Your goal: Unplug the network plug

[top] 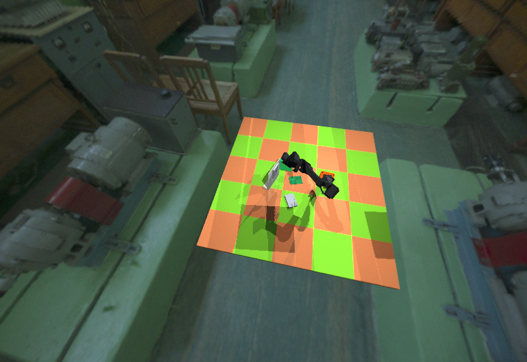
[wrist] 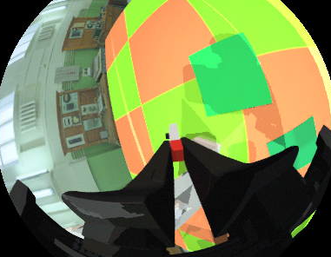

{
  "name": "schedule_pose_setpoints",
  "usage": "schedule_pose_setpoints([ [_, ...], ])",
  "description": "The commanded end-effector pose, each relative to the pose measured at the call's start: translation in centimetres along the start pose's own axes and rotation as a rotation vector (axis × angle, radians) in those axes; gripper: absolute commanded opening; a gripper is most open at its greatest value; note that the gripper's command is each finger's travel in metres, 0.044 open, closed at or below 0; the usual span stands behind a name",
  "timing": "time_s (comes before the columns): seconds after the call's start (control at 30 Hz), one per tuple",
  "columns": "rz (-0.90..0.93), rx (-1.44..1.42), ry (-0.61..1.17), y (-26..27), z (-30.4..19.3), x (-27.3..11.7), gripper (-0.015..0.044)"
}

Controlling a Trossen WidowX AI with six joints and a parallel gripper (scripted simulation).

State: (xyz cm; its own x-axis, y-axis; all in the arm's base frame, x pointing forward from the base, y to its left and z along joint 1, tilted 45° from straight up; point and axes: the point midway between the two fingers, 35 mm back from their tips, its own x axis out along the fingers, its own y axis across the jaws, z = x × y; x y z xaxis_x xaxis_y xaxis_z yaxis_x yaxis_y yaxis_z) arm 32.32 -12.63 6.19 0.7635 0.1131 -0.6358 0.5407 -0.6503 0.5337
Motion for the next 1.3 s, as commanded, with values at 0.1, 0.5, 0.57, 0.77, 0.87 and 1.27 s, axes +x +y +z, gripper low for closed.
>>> schedule_pose_setpoints([
  [0.1,-0.054,0.015,0.012,-0.4,1.3,1.0,0.0000],
  [0.5,-0.143,0.052,0.042,-1.4,3.6,2.5,0.0000],
  [0.57,-0.156,0.059,0.048,-1.6,3.9,2.8,0.0000],
  [0.77,-0.195,0.082,0.070,-2.2,5.1,3.5,0.0000],
  [0.87,-0.213,0.095,0.081,-2.5,5.6,3.8,0.0000],
  [1.27,-0.249,0.123,0.108,-3.6,6.8,4.8,0.0000],
])
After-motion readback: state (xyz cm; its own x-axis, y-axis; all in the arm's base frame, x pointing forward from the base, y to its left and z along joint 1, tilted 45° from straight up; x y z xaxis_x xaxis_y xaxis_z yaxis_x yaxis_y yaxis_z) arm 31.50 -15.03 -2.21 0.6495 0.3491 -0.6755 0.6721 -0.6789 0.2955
